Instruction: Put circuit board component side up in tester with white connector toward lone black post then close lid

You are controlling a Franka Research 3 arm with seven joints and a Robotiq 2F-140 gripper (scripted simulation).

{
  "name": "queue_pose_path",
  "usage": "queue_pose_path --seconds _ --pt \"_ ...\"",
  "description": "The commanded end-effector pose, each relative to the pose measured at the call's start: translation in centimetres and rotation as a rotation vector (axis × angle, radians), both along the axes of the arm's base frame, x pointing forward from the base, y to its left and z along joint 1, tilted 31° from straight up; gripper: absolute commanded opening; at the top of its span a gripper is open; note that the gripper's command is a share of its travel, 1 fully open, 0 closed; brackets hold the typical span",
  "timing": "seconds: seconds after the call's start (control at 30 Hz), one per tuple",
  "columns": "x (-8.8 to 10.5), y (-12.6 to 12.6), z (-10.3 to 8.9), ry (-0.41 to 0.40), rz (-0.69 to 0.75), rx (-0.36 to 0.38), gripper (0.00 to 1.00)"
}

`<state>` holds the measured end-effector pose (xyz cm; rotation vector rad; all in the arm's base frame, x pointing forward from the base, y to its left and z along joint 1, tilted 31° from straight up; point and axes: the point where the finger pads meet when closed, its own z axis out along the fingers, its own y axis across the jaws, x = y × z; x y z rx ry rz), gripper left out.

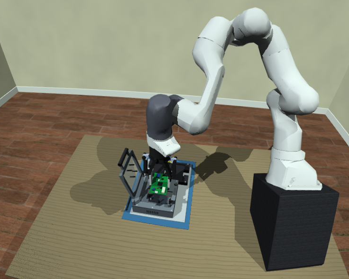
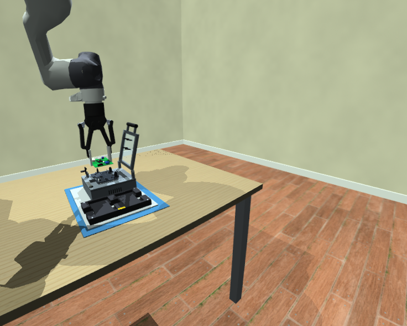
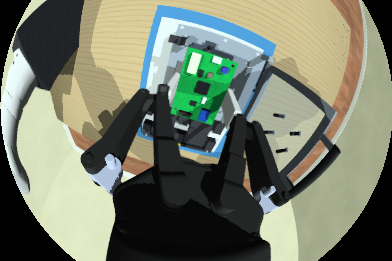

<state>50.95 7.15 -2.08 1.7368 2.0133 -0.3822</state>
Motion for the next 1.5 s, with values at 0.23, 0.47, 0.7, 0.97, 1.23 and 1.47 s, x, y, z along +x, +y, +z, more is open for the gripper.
queue_pose_path --seconds 0.23,0.47,0.7,0.97,1.23,1.47 --pt "0.08 -0.12 -0.02 -0.002 -0.004 0.000 0.46" --pt "0.08 -0.12 -0.02 -0.002 -0.004 0.000 0.46" --pt "0.08 -0.12 -0.02 -0.002 -0.004 0.000 0.46" --pt "0.08 -0.12 -0.02 -0.001 -0.004 -0.001 0.46" --pt "0.08 -0.13 -0.03 -0.001 -0.004 -0.001 0.46" --pt "0.14 -0.31 -0.33 -0.001 -0.004 -0.001 0.46"
